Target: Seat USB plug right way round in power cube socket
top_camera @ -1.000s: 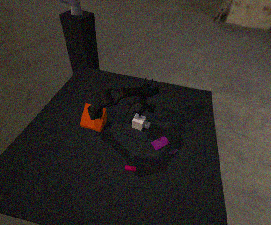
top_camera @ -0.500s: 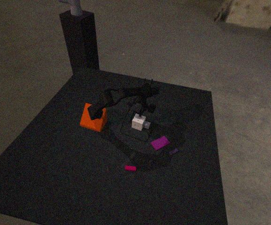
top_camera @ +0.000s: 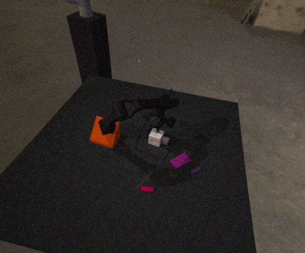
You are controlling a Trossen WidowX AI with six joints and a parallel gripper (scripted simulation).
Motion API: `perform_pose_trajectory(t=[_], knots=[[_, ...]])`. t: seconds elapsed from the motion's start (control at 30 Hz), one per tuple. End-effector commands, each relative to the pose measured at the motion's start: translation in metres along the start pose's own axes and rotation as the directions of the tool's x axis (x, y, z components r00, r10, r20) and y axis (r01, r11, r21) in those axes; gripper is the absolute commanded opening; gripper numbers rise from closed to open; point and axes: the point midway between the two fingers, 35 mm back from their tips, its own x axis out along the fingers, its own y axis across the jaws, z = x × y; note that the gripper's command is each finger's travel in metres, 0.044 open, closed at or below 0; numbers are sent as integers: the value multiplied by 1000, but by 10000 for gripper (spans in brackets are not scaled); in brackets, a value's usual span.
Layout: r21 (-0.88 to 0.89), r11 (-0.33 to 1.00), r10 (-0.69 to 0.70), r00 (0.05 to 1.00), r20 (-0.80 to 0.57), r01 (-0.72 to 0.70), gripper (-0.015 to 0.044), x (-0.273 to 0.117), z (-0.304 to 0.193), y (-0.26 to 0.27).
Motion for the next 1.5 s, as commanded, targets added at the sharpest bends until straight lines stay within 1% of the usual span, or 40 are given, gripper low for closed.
perform_pose_trajectory(t=[0.0, 1.47], knots=[[-7, 1000, 2, 1000, 3, -2, 0, 1, 0, 0], [-7, 1000, 2, 1000, 3, -2, 0, 6, 1, 0]])
